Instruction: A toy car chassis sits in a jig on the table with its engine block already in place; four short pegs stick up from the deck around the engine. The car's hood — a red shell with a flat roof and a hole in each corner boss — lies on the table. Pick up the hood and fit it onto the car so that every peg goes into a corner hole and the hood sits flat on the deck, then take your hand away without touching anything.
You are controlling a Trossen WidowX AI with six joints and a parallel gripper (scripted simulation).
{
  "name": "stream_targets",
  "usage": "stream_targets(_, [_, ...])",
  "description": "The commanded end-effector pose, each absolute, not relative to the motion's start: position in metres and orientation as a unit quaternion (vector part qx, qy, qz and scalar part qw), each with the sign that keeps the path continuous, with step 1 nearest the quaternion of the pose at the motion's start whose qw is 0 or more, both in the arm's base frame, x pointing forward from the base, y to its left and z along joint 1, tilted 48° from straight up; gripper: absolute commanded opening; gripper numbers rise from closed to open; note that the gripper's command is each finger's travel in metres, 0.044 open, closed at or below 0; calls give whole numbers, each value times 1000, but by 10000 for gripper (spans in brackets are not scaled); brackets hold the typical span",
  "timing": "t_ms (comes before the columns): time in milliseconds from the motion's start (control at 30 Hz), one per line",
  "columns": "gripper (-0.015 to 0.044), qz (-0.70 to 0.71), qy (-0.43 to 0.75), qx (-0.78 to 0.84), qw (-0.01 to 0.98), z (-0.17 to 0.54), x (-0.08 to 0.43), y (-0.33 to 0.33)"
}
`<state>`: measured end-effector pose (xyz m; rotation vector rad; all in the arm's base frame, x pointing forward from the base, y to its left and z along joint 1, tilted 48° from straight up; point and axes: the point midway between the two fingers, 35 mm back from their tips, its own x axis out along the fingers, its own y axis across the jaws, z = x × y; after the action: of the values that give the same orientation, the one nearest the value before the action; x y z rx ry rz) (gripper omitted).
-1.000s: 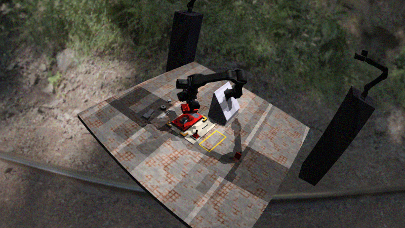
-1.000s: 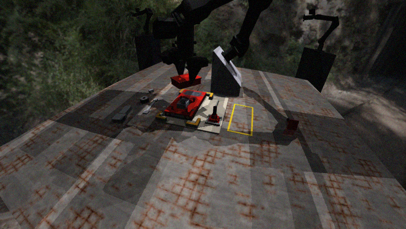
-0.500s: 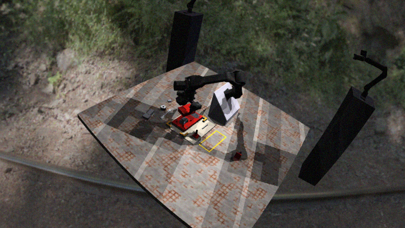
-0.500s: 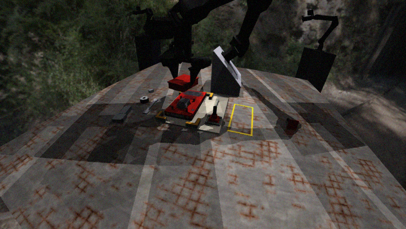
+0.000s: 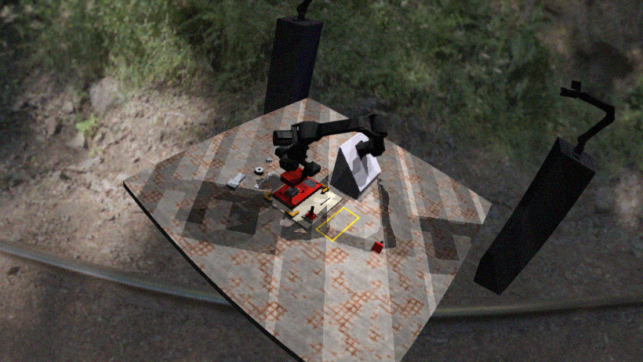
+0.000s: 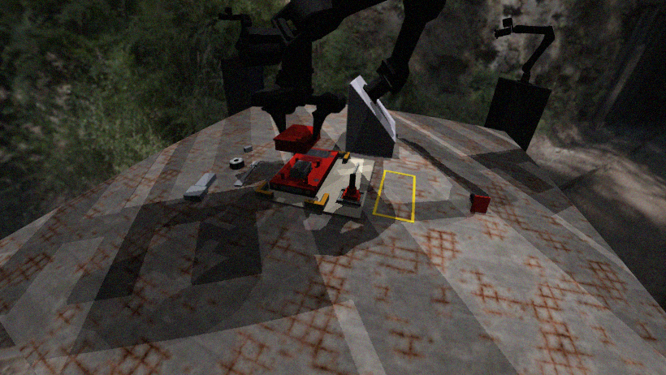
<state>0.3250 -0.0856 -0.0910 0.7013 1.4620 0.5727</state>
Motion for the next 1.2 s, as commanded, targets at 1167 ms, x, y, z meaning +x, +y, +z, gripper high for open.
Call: stream_targets(1167, [0,259,641,307,654,-124,326,-47])
